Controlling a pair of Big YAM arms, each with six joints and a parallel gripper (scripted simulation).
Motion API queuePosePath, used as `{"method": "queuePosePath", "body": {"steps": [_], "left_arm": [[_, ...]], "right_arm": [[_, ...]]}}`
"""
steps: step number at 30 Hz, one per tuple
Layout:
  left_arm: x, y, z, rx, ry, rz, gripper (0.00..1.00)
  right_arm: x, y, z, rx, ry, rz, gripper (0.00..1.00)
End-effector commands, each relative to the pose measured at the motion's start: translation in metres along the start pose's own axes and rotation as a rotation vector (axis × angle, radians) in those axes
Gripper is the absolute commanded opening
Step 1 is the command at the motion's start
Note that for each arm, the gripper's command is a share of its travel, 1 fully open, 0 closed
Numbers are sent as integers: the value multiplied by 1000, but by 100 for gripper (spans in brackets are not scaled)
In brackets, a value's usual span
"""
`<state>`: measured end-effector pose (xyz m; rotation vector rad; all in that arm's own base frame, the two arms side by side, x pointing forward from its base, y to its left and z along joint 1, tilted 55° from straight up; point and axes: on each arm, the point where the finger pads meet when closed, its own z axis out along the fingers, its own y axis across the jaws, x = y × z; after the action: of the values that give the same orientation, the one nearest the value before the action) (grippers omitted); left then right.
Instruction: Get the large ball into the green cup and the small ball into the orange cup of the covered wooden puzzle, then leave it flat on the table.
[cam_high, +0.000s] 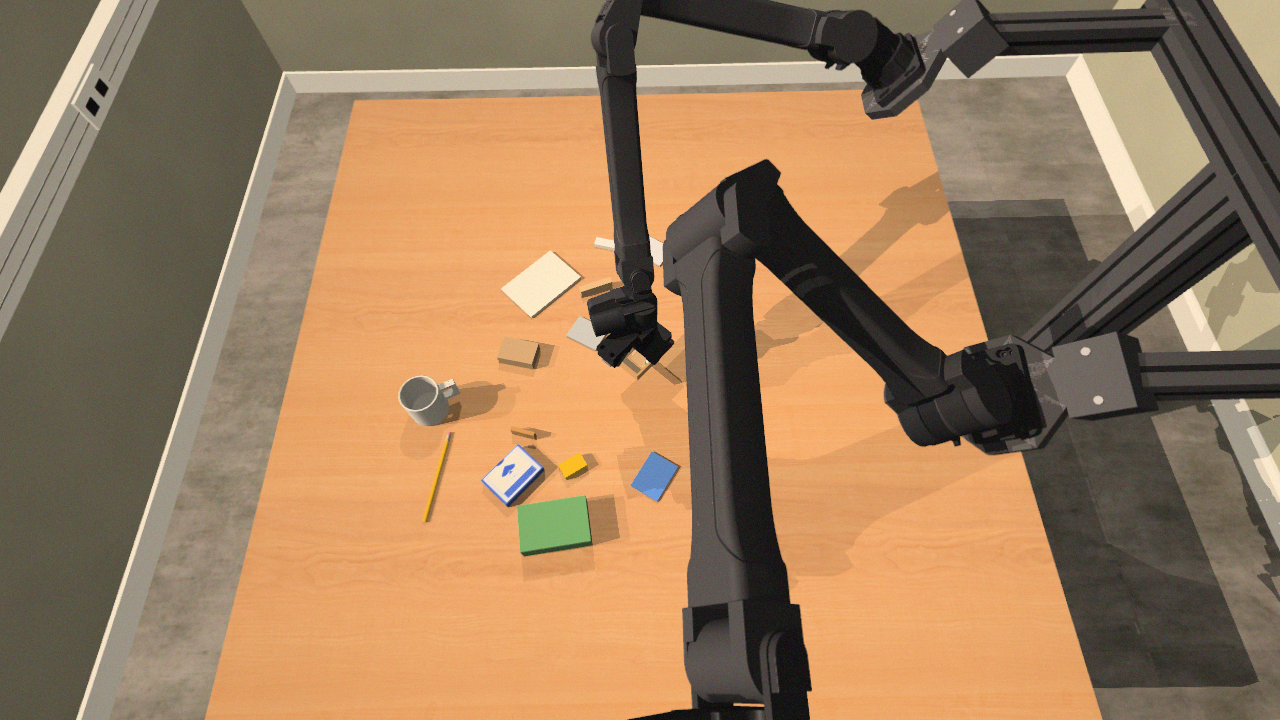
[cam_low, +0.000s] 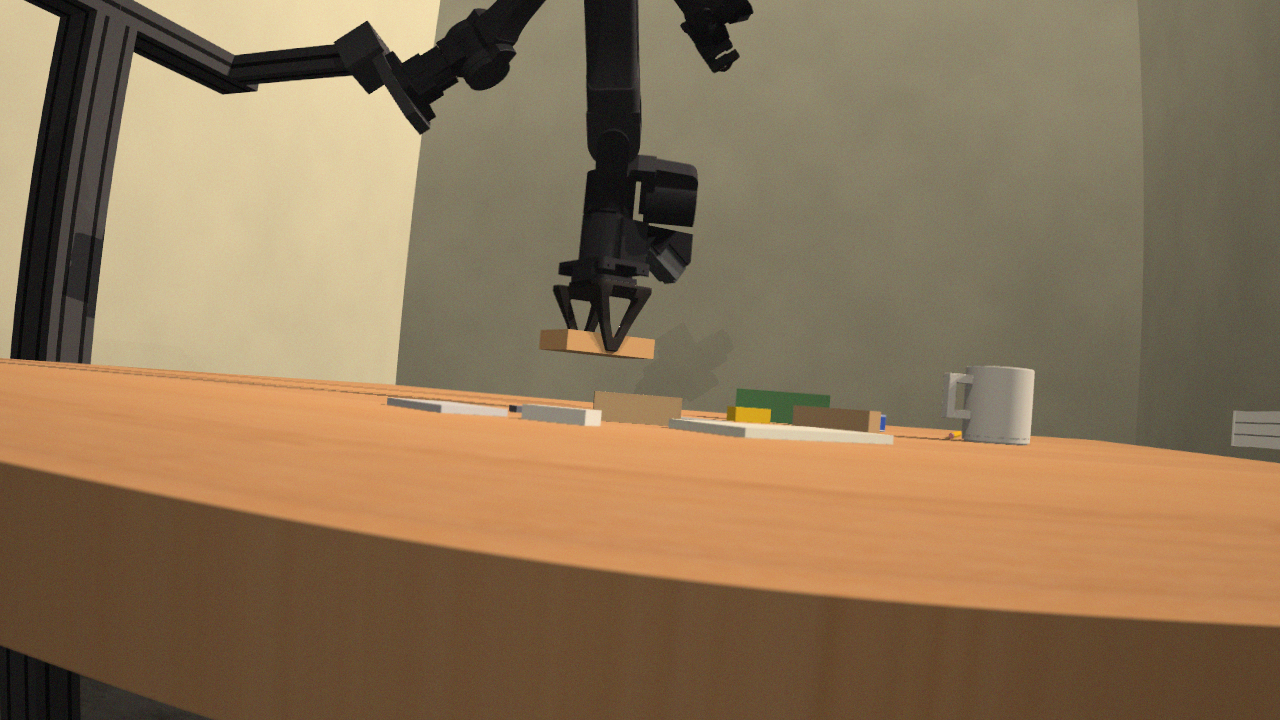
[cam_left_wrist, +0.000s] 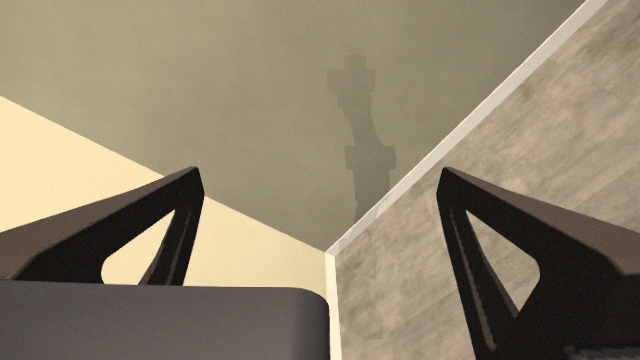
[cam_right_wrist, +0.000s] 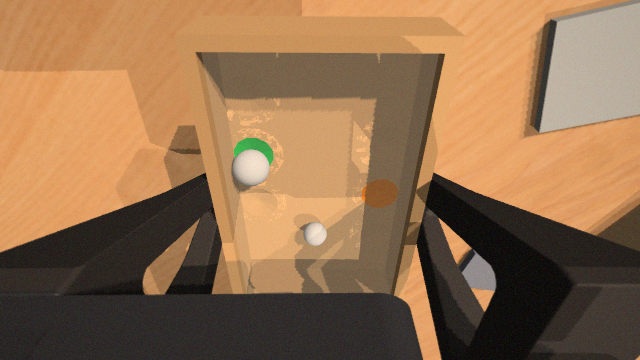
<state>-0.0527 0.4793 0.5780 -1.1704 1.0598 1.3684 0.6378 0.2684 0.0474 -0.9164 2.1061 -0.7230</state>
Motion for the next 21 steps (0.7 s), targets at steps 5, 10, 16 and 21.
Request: {"method": "queuePosePath", "body": {"steps": [5, 10, 16, 21], "left_arm": [[-1, 11, -3, -23, -13, -7, 100], [-1, 11, -3, -23, -13, -7, 100], [-1, 11, -3, -23, -13, -7, 100], [-1, 11, -3, -23, -13, -7, 100]], "right_arm": [[-20, -10, -17, 6, -45, 21, 69], [-17, -8, -16, 9, -47, 6, 69], [-18, -5, -18, 17, -55, 2, 69], [-24, -6, -21, 12, -47, 21, 69]]}}
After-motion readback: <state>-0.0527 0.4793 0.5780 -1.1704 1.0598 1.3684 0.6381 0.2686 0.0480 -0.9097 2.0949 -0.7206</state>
